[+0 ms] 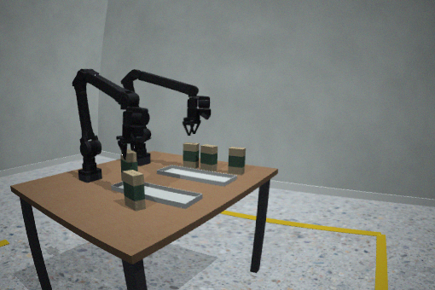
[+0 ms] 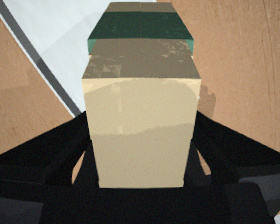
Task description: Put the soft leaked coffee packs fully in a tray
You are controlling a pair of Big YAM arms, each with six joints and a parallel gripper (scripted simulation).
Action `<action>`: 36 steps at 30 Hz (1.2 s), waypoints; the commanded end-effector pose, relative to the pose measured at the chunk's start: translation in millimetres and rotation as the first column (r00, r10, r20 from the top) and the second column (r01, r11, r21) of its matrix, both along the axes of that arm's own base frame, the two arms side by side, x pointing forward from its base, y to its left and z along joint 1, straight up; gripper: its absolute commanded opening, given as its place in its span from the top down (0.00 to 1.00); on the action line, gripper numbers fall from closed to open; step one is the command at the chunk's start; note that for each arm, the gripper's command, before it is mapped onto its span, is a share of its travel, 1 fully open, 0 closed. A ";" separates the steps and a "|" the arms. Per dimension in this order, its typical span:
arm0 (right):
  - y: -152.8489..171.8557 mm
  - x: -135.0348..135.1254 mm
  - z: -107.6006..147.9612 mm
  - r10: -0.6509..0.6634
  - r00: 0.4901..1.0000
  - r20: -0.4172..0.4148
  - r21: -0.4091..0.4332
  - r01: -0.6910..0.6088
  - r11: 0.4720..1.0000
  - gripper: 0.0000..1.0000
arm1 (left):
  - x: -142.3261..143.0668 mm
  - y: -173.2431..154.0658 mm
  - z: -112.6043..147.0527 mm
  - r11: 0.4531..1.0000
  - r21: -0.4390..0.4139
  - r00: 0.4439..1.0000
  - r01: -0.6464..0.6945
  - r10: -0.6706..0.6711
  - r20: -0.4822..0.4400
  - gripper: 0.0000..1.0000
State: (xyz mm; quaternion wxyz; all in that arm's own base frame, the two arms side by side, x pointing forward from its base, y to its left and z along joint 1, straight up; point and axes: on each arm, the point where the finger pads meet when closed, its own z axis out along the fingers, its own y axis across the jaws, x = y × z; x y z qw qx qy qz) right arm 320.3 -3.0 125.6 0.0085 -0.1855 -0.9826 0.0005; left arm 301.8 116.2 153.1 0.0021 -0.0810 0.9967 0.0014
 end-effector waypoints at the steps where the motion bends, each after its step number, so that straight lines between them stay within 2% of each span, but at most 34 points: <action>1: 15.7 7.5 19.5 -0.030 0.998 0.056 -0.002 0.030 1.000 0.74 | 10.5 2.8 10.6 1.000 0.009 1.000 0.005 -0.005 0.028 0.21; 11: 48.1 20.7 32.8 -0.031 0.995 0.094 0.008 0.030 1.000 0.74 | 10.5 2.8 10.6 1.000 0.009 1.000 0.005 -0.005 0.028 0.21; 36: 41.8 21.5 32.8 -0.047 0.994 0.094 0.009 0.046 0.999 0.74 | 10.5 2.8 10.6 1.000 0.009 1.000 0.005 -0.005 0.028 0.21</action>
